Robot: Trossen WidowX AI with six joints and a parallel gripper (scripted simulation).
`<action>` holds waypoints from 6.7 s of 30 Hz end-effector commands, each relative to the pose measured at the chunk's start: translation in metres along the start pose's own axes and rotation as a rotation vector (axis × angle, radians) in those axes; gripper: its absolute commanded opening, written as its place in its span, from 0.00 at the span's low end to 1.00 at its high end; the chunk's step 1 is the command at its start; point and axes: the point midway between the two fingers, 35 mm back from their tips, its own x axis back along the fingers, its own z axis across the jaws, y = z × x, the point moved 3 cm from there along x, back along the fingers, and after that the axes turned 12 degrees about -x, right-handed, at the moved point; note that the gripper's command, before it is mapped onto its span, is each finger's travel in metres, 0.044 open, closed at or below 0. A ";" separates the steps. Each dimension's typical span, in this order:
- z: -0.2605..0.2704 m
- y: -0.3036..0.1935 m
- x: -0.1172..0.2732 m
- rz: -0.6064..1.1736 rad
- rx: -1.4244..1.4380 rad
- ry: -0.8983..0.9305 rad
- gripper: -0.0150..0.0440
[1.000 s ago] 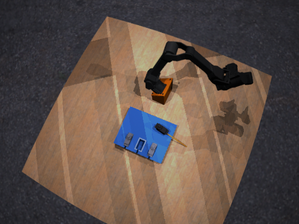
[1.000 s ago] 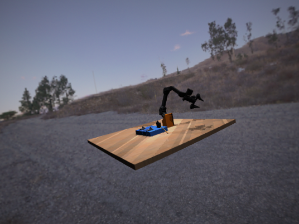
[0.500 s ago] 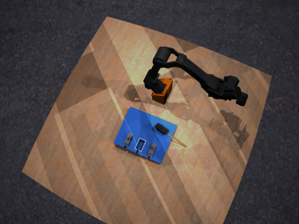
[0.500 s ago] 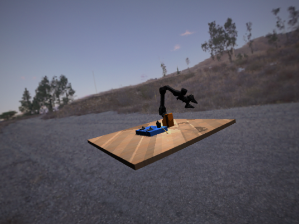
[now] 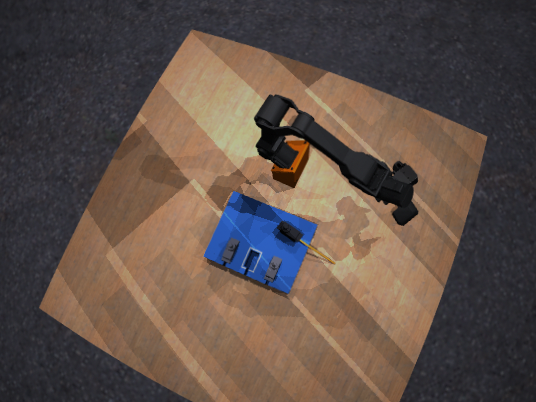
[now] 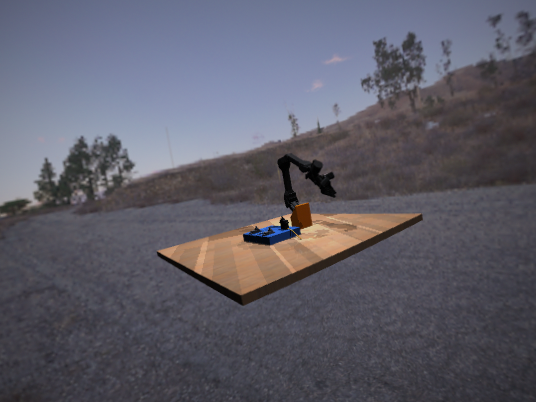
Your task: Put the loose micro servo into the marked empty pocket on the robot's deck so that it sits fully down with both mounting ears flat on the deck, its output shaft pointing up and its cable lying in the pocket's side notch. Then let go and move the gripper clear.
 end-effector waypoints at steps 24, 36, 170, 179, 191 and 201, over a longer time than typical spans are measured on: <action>-0.025 -0.174 0.091 0.485 -0.765 -0.151 1.00; -0.003 -0.256 0.143 0.740 -1.059 -0.215 1.00; 0.034 -0.337 0.201 0.625 -2.107 -0.683 0.25; 0.034 -0.337 0.201 0.562 -2.340 -0.798 0.25; 0.011 -0.353 0.210 0.561 -2.340 -0.799 0.25; -0.020 -0.374 0.222 0.559 -2.341 -0.802 0.25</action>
